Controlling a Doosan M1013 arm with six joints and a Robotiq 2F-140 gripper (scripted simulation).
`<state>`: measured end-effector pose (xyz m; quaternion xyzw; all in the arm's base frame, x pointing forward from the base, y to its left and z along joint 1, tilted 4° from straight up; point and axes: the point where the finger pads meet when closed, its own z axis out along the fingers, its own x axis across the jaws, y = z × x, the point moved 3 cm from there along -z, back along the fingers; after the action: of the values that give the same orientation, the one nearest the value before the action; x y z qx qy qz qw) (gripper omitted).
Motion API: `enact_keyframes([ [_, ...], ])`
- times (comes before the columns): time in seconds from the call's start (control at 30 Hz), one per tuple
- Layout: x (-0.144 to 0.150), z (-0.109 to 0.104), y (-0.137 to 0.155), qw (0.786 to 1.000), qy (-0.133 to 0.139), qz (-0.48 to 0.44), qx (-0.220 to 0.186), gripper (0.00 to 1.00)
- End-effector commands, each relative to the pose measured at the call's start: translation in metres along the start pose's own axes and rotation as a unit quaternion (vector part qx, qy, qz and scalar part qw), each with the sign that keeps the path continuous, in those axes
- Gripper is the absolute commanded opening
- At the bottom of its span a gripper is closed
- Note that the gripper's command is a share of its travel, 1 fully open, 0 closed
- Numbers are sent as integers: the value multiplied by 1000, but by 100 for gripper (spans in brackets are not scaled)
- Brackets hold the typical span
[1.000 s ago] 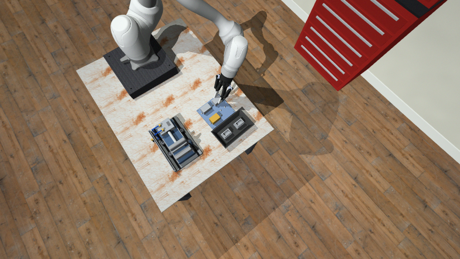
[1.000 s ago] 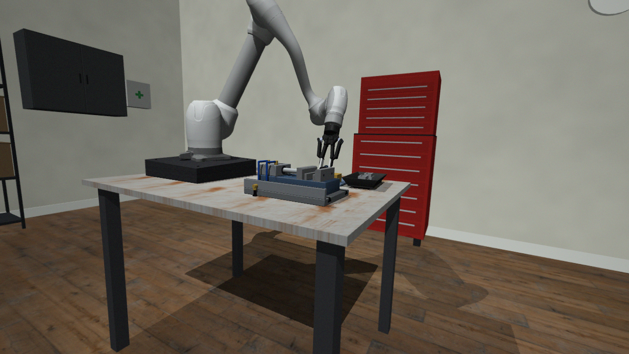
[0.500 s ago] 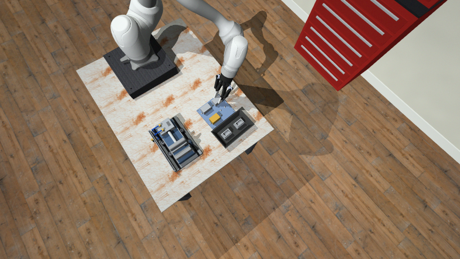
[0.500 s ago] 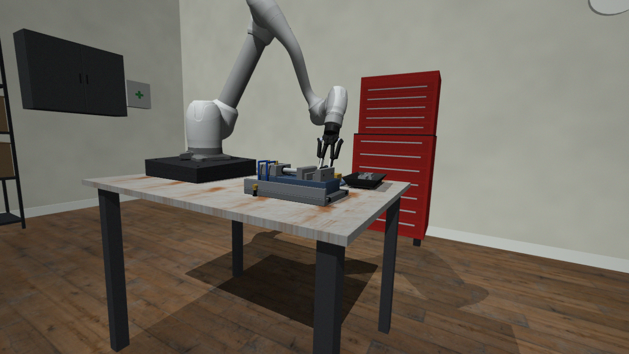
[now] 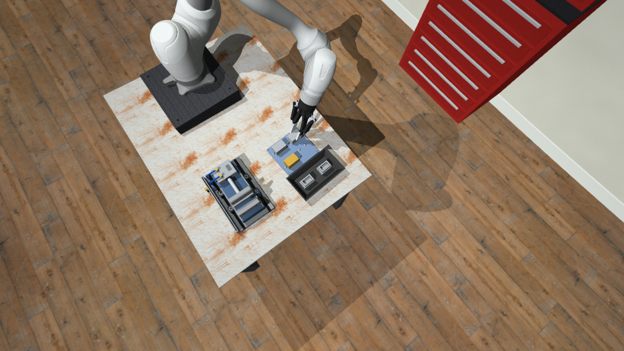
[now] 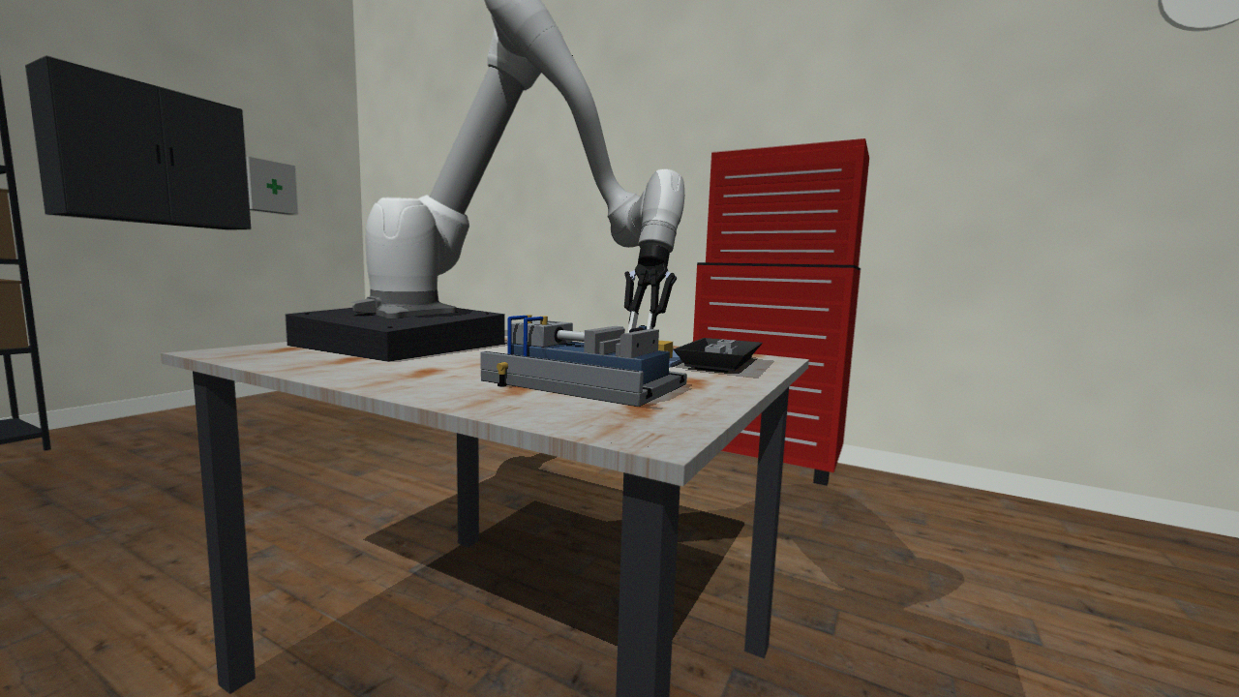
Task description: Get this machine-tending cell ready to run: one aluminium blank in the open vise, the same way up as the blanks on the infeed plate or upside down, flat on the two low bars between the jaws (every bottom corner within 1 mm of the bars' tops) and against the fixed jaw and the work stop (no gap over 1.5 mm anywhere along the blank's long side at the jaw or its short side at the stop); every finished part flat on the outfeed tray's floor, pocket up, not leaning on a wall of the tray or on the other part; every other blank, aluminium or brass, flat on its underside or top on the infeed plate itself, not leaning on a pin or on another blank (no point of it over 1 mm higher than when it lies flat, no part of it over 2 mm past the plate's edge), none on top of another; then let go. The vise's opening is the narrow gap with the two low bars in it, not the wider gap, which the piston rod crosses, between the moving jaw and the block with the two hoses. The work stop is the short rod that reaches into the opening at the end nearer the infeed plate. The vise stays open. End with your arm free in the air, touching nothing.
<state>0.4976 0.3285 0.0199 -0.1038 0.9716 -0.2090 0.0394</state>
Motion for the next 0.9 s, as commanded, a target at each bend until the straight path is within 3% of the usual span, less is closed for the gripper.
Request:
enact_keyframes([
  [0.0, 0, 0, 0, 1000, 0, 0, 0, 0],
  [0.2, 0, 0, 0, 1000, 0, 0, 0, 0],
  [0.23, 0, 0, 0, 1000, 0, 0, 0, 40],
  [0.87, 0, 0, 0, 1000, 0, 0, 0, 40],
])
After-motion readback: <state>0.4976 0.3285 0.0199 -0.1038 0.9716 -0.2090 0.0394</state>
